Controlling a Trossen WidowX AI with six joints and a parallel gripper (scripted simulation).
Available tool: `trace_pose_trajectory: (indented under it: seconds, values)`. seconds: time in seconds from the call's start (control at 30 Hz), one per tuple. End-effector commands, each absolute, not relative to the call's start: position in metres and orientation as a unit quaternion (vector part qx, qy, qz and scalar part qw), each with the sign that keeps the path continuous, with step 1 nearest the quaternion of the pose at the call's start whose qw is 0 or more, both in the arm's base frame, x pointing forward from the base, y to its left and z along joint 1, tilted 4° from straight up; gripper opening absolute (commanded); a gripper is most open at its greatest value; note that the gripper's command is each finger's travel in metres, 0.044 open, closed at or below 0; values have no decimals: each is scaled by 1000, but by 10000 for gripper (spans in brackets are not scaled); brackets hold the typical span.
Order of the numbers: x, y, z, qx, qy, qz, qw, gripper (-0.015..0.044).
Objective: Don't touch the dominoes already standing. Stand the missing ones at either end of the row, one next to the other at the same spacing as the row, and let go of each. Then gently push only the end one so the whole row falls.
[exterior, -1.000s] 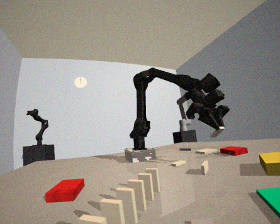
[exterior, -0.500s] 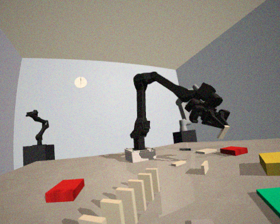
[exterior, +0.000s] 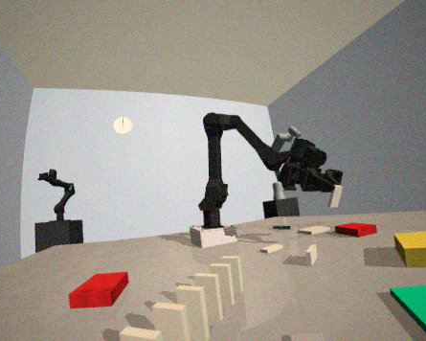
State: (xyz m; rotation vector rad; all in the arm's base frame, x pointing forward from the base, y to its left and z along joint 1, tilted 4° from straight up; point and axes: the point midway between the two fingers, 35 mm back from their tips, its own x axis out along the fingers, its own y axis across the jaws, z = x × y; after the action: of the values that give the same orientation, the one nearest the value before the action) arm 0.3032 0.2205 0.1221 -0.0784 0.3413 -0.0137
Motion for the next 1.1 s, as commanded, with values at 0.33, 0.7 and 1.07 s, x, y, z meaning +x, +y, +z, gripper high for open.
trace_pose_trajectory:
  seconds: [0.33, 0.7, 1.07]
  values:
    - [270, 198, 128, -10, 74, -50, 996, 107]
    - [240, 168, 132, 30, 20, -92, 995, 107]
    - [235, 163, 133, 37, 15, -98, 994, 107]
